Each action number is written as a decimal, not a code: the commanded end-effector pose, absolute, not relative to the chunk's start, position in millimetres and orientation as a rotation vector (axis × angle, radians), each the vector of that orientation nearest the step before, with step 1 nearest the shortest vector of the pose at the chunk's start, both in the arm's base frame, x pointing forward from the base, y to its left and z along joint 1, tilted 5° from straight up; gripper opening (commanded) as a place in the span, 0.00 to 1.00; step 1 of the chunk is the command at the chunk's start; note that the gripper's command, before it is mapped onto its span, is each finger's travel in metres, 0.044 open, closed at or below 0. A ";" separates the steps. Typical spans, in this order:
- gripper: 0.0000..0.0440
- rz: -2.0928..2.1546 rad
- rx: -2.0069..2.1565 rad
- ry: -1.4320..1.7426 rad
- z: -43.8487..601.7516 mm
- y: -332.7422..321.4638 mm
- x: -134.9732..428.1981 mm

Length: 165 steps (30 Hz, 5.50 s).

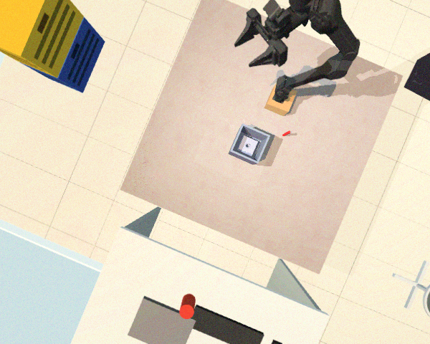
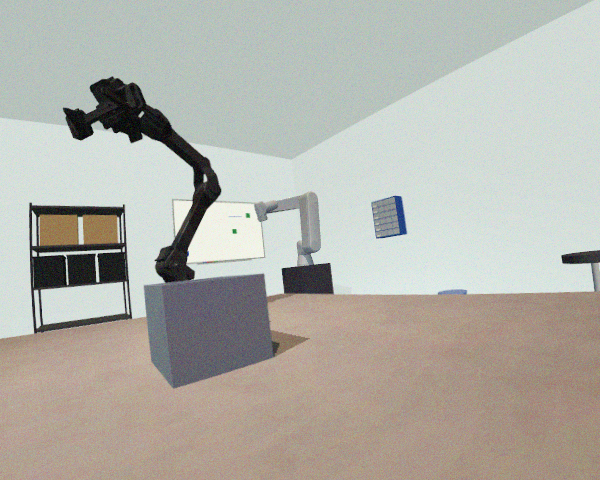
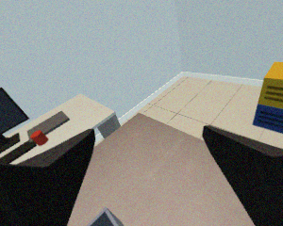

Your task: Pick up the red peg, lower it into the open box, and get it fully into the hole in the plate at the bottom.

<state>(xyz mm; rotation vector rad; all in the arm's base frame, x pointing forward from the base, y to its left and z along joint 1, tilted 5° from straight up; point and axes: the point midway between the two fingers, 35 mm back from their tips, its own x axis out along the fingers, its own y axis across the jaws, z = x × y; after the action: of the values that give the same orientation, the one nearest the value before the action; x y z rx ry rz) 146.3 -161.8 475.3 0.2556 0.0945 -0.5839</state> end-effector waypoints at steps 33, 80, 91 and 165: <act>0.98 -0.156 1.079 0.518 372.1 -32.2 270.5; 0.98 -0.753 1.354 1.464 177.7 133.2 189.3; 1.00 -0.952 1.240 1.516 138.4 140.8 166.4; 0.00 -0.952 1.036 1.456 0.7 150.4 169.4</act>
<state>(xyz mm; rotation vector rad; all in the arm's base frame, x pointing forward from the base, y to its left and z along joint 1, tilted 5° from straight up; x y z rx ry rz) 165.4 146.0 -8.2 0.9984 1.4605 -0.9700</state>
